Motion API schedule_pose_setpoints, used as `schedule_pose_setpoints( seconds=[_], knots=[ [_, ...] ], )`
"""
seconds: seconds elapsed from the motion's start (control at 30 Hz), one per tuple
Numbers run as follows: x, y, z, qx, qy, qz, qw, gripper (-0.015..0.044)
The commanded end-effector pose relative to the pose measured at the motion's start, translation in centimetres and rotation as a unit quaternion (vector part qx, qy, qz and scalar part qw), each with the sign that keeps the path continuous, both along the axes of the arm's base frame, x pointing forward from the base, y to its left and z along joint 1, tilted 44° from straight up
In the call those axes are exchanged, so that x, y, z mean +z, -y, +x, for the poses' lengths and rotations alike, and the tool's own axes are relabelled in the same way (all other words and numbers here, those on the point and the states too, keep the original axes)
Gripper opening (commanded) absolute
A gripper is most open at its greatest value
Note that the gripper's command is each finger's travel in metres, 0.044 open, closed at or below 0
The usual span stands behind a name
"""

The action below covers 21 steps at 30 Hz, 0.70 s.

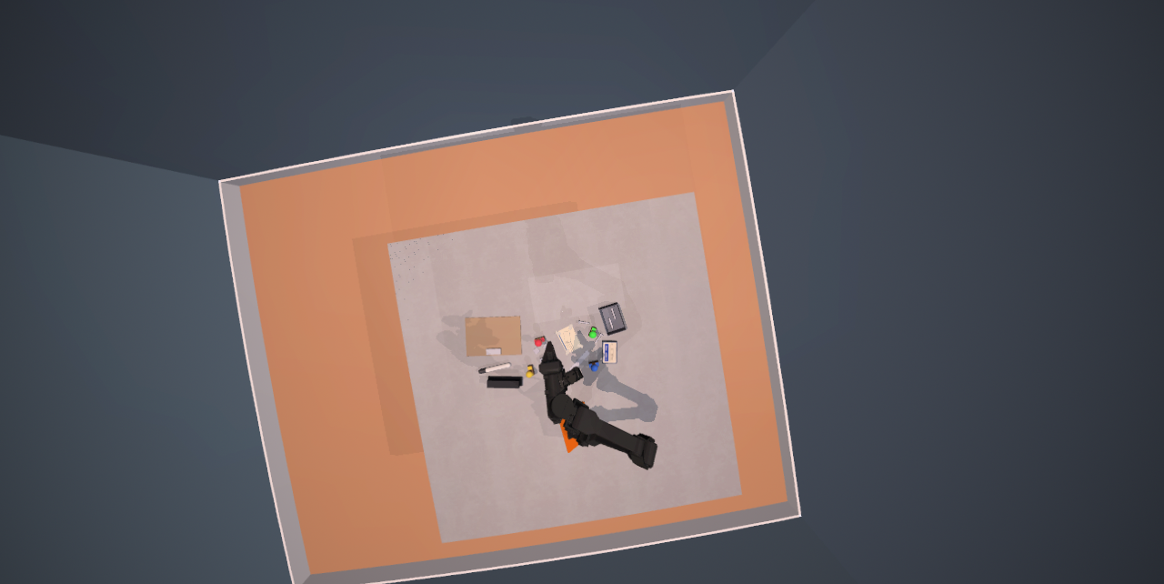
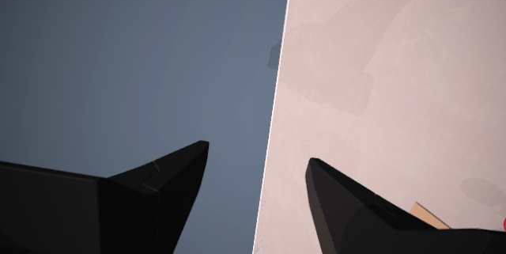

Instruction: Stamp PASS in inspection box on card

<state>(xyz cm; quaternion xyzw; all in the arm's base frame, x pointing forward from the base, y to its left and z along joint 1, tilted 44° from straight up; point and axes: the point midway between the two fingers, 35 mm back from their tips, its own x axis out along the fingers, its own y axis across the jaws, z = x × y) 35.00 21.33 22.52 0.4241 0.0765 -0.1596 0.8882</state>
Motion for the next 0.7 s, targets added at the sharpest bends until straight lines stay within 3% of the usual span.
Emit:
schedule_pose_setpoints(
  seconds=[0.0, 0.33, 0.67],
  knots=[
    [-2.7, 6.4, 2.9, 0.003, -0.176, -0.234, 0.956, 0.0229],
    [-4.9, 15.1, 2.8, 0.055, -0.412, -0.414, 0.810, 0.0229],
    [-5.2, 23.4, -0.7, 0.171, -0.623, -0.466, 0.605, 0.0229]
  ],
)
